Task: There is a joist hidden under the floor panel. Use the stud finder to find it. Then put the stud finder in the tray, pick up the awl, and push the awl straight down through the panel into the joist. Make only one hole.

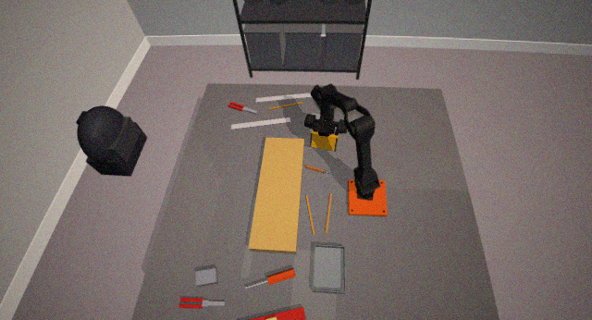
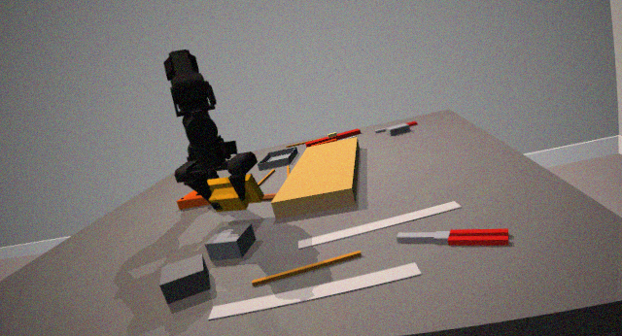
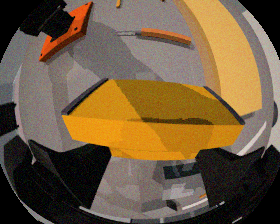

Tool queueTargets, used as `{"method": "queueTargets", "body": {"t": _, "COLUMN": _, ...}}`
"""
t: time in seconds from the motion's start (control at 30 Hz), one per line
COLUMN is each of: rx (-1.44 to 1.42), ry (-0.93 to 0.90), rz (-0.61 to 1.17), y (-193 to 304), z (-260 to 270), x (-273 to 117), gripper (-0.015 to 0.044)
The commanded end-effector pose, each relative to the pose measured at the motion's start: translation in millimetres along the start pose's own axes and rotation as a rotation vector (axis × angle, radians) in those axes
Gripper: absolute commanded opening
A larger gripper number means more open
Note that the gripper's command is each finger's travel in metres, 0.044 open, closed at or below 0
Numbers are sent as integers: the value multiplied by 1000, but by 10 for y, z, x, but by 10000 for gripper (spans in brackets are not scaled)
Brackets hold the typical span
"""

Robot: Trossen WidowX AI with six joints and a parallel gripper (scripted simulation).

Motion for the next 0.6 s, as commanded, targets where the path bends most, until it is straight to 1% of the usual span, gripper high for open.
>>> {"method": "queueTargets", "body": {"t": 0.0, "rx": -7, "ry": 12, "rz": 12, "y": -15, "z": -3, "x": -141, "gripper": 0}}
{"method": "queueTargets", "body": {"t": 0.17, "rx": -7, "ry": 12, "rz": 12, "y": -29, "z": 3, "x": -220, "gripper": 0}}
{"method": "queueTargets", "body": {"t": 0.57, "rx": -7, "ry": 10, "rz": 35, "y": -51, "z": 4, "x": -212, "gripper": 0}}
Point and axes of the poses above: the point midway between the two fingers, 35 mm back from their tips, its own x axis out along the fingers, its own z axis across the jaws, y = z × x, the point moved 6 cm from there along -x, back along the fingers, and after that the axes turned 3 degrees about x, right-handed, at the moved point
